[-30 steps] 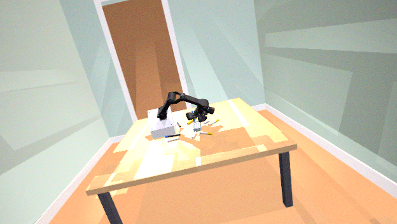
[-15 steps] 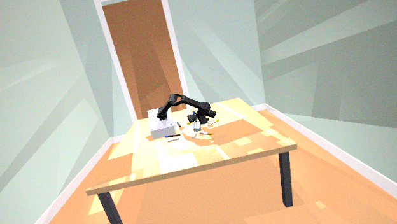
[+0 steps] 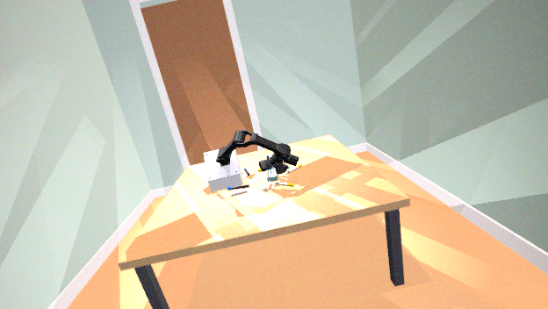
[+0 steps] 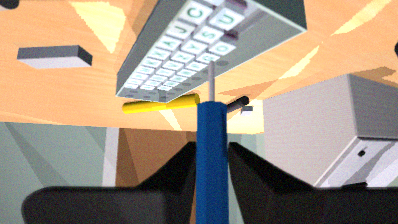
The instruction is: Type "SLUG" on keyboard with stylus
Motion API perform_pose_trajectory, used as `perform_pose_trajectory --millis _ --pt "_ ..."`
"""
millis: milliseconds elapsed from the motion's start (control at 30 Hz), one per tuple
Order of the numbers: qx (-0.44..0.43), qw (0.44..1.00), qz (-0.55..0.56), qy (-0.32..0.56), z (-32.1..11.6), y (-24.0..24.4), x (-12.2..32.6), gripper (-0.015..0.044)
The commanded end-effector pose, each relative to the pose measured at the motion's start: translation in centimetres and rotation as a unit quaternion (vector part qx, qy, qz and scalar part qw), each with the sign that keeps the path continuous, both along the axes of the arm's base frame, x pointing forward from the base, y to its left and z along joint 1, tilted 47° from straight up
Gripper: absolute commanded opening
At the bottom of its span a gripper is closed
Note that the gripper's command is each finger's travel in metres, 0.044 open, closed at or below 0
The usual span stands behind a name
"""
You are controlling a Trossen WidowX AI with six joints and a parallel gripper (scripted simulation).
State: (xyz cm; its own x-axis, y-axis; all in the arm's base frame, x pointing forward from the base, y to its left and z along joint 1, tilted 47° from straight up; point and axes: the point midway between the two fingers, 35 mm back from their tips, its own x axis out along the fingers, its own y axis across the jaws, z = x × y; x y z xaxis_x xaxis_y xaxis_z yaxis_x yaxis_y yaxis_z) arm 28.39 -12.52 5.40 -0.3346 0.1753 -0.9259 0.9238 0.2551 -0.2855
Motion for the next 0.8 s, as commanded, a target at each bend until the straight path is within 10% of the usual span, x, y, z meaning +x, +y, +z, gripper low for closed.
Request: perform_pose_trajectory --millis 0,767 --pt "-0.001 1.0 0.004 0.0 -0.03 -0.04 0.12 0.0053" --pt "-0.001 1.0 0.004 0.0 -0.04 -0.1 0.32 0.0081"
